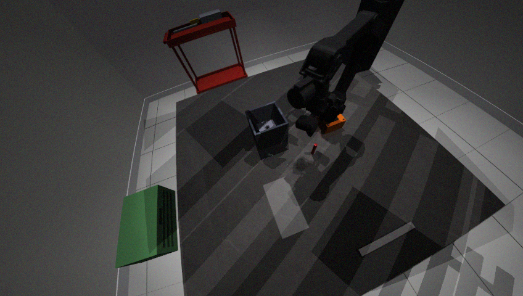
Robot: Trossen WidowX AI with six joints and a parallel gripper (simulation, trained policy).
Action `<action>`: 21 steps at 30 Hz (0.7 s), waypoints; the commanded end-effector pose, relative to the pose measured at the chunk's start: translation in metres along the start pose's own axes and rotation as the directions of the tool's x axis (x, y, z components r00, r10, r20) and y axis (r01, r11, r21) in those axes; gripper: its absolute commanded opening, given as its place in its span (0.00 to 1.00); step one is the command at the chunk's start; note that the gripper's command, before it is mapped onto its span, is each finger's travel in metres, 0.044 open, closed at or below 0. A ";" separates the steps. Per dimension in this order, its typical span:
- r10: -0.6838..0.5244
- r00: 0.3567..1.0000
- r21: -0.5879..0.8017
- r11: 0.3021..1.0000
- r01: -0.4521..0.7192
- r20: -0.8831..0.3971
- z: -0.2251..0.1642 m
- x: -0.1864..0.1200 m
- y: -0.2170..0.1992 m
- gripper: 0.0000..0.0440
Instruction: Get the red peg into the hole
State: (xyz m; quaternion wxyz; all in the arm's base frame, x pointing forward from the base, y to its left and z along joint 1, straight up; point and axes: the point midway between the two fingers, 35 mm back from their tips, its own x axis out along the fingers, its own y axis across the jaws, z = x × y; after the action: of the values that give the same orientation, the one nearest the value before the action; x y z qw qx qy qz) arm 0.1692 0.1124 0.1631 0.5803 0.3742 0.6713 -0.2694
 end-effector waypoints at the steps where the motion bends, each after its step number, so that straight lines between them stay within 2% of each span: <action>1: -0.036 0.999 0.055 0.998 0.036 0.002 -0.006 0.011 -0.007 1.00; 10: -0.112 0.993 0.169 0.980 0.105 0.030 -0.016 0.037 -0.018 1.00; 21: -0.163 0.985 0.228 0.963 0.145 0.064 -0.011 0.075 -0.022 1.00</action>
State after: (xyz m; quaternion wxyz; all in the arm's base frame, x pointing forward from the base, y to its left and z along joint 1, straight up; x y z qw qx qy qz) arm 0.1431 0.1248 0.1012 0.5406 0.3773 0.6427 -0.3903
